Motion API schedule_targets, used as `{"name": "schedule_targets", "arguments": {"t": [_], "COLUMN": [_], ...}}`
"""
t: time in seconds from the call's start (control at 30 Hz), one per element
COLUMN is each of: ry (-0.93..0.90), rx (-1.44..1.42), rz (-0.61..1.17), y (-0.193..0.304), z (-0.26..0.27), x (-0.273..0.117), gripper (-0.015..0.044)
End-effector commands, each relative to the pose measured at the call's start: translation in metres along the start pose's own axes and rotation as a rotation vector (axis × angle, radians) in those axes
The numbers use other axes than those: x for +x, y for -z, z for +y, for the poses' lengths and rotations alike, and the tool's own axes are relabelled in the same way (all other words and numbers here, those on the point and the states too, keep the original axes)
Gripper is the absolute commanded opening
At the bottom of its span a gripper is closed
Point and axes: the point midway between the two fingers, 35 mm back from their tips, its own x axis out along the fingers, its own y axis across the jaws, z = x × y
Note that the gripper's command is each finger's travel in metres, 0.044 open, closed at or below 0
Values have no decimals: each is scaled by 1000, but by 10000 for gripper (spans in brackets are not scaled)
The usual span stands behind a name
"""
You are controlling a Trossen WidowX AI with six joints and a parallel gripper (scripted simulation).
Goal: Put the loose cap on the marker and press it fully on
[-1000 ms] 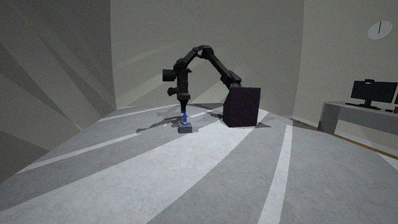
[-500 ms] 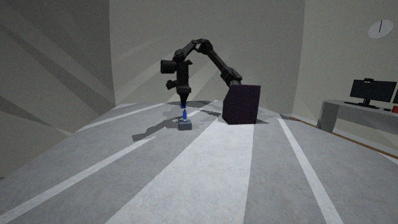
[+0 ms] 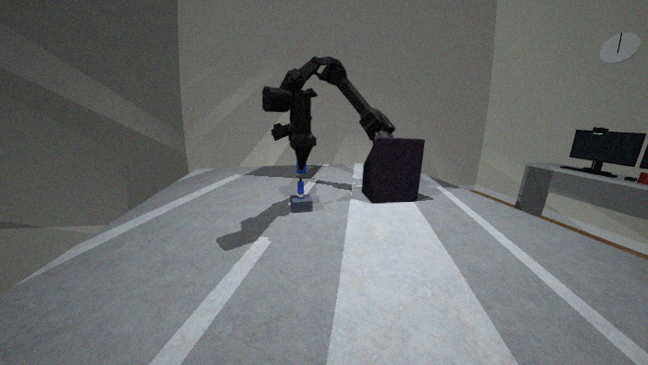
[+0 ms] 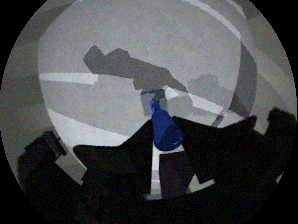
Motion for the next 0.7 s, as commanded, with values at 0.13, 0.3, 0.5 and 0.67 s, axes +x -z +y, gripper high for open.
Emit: {"name": "schedule_targets", "arguments": {"t": [0.13, 0.3, 0.5, 0.67], "ry": [-4, -4, -4, -4], "rx": [11, 11, 11, 11], "rz": [-4, -4, -4, -4], "y": [-3, -3, -4, -4], "z": [2, 2, 2, 2], "x": [4, 10, 20, 28], "gripper": [0, 0, 0, 0]}}
